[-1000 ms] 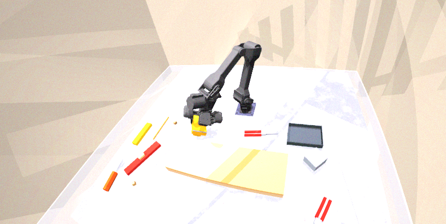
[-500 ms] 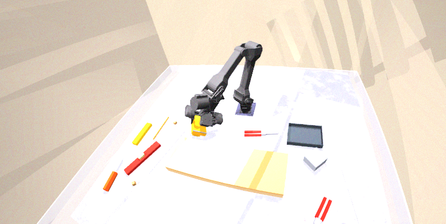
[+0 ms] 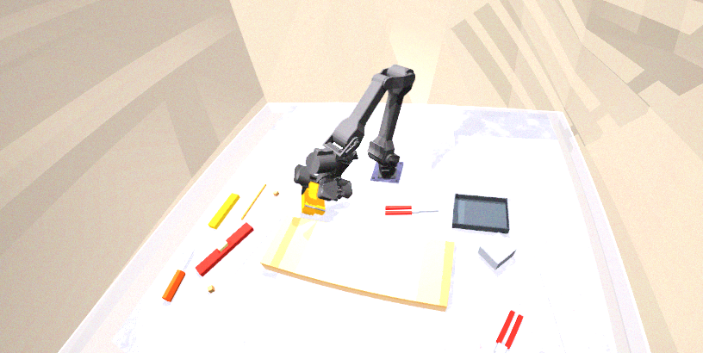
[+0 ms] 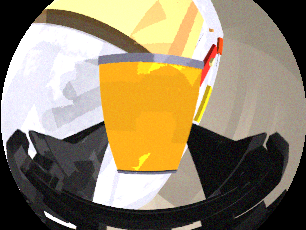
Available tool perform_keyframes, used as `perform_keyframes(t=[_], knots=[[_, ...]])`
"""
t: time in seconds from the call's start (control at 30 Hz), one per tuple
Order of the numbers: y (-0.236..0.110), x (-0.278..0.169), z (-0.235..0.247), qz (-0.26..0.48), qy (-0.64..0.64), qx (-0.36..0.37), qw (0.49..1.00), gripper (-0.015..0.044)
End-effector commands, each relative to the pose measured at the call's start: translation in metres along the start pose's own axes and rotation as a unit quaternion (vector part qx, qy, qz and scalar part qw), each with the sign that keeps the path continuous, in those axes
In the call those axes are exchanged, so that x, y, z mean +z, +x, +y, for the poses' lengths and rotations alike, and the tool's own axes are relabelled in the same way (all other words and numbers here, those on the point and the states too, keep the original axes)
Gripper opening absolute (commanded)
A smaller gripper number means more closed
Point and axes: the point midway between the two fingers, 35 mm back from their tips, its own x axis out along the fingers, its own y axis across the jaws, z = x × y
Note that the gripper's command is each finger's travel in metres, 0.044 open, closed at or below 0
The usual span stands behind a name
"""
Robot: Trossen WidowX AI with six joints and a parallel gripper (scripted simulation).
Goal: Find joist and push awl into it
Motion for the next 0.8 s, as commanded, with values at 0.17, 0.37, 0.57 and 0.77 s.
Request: perform_keyframes(t=[0.17,0.37,0.57,0.77], knots=[[-0.0025,0.0005,-0.0037,-0.002,0.009,-0.036,0.999,0.0],[-0.0029,0.0004,-0.0026,-0.002,0.012,-0.053,0.999,0.0],[-0.0034,0.0001,-0.0014,-0.003,0.015,-0.07,0.997,0.0],[-0.0015,0.0002,0.0009,-0.003,0.015,-0.074,0.997,0.0]])
